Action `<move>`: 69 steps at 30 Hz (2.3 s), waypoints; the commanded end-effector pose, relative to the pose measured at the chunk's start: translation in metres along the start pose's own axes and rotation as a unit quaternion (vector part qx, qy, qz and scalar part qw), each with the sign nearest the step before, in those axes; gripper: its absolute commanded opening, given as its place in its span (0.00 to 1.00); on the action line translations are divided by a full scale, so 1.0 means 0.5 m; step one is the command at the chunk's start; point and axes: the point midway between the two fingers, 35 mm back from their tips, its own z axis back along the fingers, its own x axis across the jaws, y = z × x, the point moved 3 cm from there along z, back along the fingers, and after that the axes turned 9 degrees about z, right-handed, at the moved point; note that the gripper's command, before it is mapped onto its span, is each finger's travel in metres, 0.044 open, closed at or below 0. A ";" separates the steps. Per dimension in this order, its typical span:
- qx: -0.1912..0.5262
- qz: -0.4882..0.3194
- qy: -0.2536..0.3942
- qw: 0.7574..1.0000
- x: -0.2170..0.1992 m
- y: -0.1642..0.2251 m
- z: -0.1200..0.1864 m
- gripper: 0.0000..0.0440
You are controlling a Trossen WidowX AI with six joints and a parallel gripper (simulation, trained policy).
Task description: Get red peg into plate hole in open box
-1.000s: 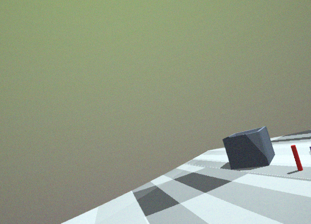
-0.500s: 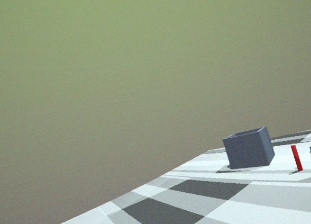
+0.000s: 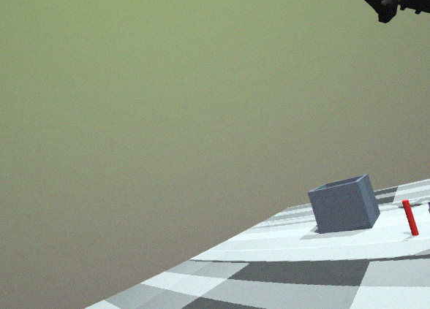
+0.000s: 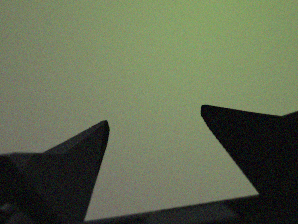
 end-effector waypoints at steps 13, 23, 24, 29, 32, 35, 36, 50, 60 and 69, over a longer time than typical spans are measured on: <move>0.160 -0.073 -0.172 0.969 0.176 0.114 -0.037 1.00; 0.268 -0.156 -0.268 0.912 0.285 0.187 -0.017 1.00; 0.279 -0.165 -0.275 0.905 0.295 0.194 -0.013 1.00; 0.334 -0.209 -0.310 0.865 0.341 0.222 0.007 1.00; 0.366 -0.235 -0.329 0.838 0.367 0.236 0.021 1.00; 0.397 -0.261 -0.347 0.809 0.393 0.247 0.036 1.00; 0.406 -0.269 -0.353 0.799 0.402 0.250 0.041 1.00; 0.523 -0.379 -0.427 0.633 0.528 0.256 0.098 1.00; 0.603 -0.434 -0.439 0.505 0.603 0.229 0.129 1.00; 0.674 -0.449 -0.432 0.397 0.657 0.198 0.167 1.00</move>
